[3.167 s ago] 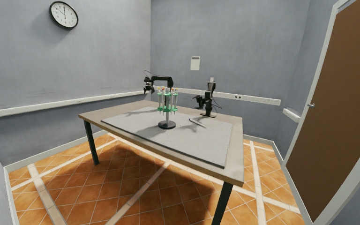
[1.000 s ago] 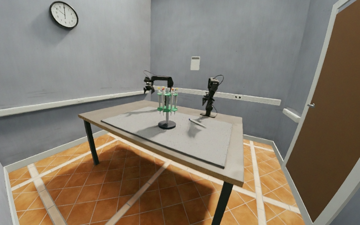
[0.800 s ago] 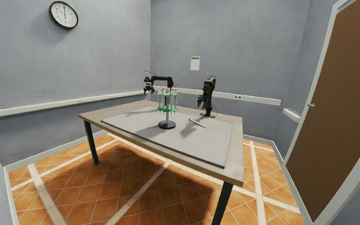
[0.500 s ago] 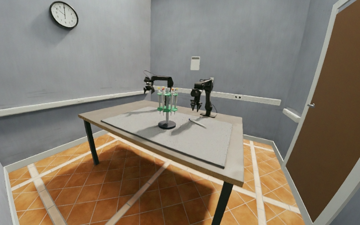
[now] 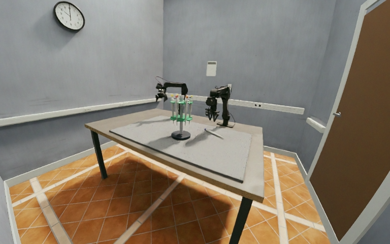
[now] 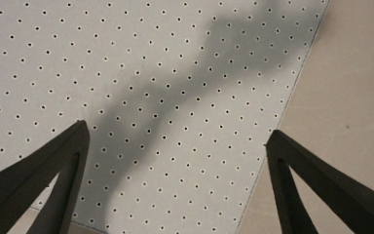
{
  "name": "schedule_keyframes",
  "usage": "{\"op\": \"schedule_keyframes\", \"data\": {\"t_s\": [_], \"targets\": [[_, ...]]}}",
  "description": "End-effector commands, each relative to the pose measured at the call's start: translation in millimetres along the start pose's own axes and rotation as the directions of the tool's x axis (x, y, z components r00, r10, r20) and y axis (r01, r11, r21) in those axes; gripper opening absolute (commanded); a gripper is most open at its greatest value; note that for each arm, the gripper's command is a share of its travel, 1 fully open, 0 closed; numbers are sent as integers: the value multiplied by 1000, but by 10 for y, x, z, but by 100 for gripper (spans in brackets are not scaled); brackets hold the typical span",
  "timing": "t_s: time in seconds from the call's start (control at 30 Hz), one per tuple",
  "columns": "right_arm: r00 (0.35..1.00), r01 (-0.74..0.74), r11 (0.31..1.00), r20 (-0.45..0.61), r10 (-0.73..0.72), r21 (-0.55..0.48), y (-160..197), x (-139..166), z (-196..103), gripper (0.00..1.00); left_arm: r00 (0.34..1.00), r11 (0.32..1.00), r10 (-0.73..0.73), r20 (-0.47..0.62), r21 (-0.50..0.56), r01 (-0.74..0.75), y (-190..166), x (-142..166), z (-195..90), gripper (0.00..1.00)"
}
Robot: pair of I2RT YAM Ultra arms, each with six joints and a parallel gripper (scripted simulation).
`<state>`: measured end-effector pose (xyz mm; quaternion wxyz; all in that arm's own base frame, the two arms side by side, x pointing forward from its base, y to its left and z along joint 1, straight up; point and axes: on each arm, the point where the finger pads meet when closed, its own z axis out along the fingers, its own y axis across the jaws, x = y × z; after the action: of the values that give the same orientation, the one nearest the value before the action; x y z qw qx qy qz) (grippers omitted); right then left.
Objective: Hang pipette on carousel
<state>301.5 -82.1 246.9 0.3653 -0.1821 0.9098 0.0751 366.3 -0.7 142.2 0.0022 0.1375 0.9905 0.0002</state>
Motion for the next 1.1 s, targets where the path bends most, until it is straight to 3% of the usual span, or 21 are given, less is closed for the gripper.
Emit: {"op": "schedule_keyframes", "data": {"t_s": [0.0, 0.23, 0.47, 0.63, 1.03, 1.07], "targets": [[1000, 10, 1000, 28, -10, 7, -44, -57, -29, 100, 990, 990, 140, 15, -7, -140, -14, -2, -105, 54], [1000, 10, 1000, 28, -10, 7, -44, -57, -29, 100, 936, 936, 352, 13, -10, -352, -15, -3, -105, 54], [1000, 10, 1000, 28, -10, 7, -44, -57, -29, 100, 816, 816, 578, 11, -12, -578, -16, -3, -104, 54], [1000, 10, 1000, 28, -10, 7, -44, -57, -29, 100, 772, 772, 635, 10, -13, -635, -16, -3, -104, 54], [1000, 10, 1000, 28, -10, 7, -44, -57, -29, 100, 428, 428, 904, 6, -15, -904, -21, -3, -103, 54], [1000, 10, 1000, 28, -10, 7, -44, -57, -29, 100, 428, 428, 904, 6, -15, -904, -21, -3, -103, 54]]}}
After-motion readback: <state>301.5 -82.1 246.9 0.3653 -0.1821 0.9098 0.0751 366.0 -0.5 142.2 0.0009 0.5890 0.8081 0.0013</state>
